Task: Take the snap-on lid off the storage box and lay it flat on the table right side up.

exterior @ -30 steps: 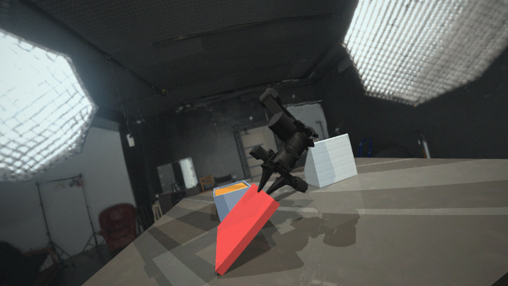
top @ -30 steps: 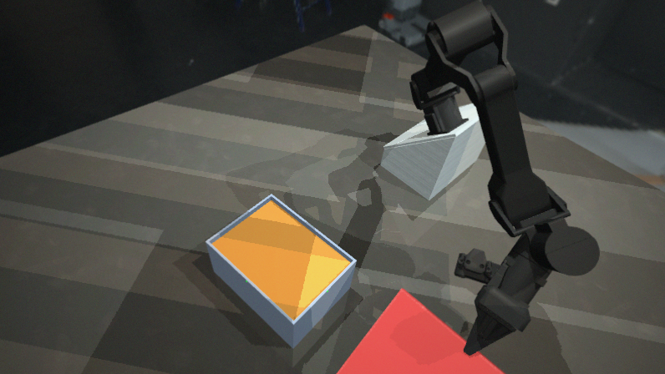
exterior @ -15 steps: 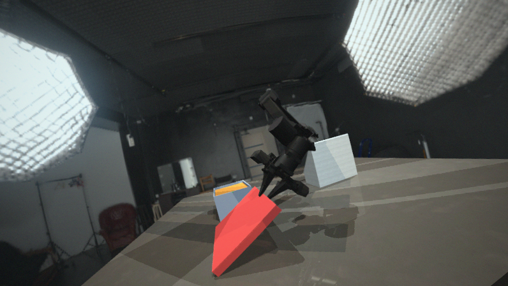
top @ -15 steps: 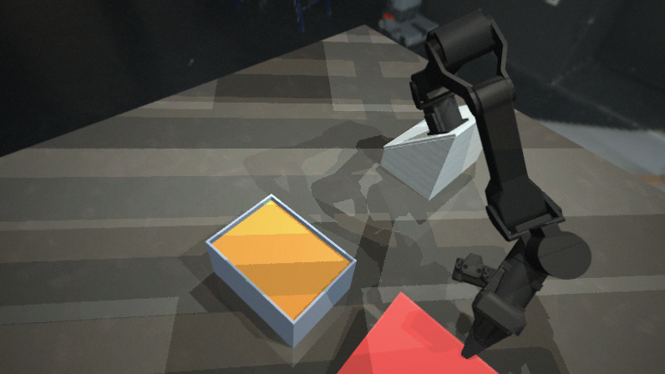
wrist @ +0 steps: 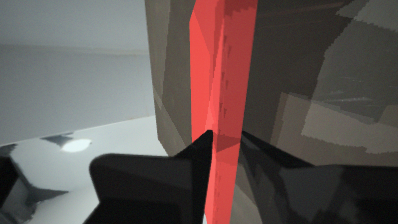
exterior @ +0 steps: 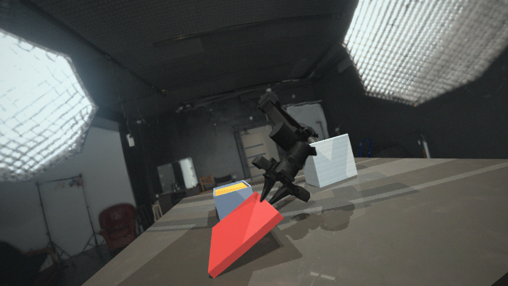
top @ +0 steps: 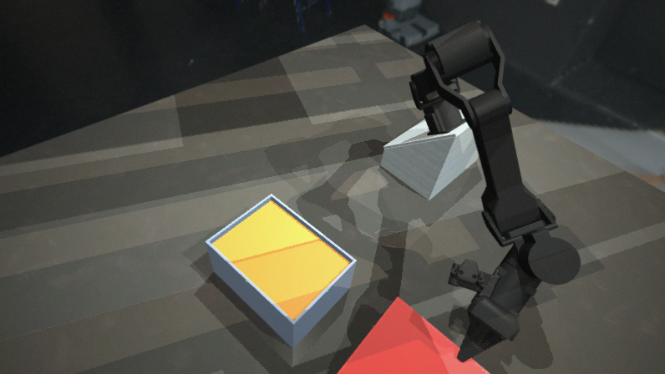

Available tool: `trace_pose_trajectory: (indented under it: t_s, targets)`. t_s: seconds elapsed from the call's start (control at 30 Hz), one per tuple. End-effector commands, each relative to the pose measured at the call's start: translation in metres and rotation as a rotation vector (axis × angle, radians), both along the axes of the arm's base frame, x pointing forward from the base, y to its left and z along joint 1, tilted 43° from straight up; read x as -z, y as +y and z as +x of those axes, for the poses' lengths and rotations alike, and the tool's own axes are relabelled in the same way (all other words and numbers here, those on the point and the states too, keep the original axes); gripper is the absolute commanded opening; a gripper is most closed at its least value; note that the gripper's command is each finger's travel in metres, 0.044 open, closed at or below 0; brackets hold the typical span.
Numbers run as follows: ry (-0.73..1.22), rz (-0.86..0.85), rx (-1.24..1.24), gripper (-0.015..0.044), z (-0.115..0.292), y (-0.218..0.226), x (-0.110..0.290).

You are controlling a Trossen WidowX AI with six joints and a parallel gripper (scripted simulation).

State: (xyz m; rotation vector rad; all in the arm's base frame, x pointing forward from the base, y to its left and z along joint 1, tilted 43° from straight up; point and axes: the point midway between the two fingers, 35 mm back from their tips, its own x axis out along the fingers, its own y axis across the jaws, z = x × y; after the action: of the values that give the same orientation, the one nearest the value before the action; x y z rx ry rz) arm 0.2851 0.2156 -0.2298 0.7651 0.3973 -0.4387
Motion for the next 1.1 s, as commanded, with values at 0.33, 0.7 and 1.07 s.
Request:
trace_pose_trajectory:
  t_s: [0.33, 0.7, 1.07]
  targets:
    - [0.020, -0.024, 0.015, 0.0000, 0.001, -0.019, 0.016]
    - [0.009, -0.013, 0.008, 0.0053, 0.002, -0.012, 0.012]
    - [0.020, -0.024, 0.015, 0.0301, 0.001, -0.012, 0.012]
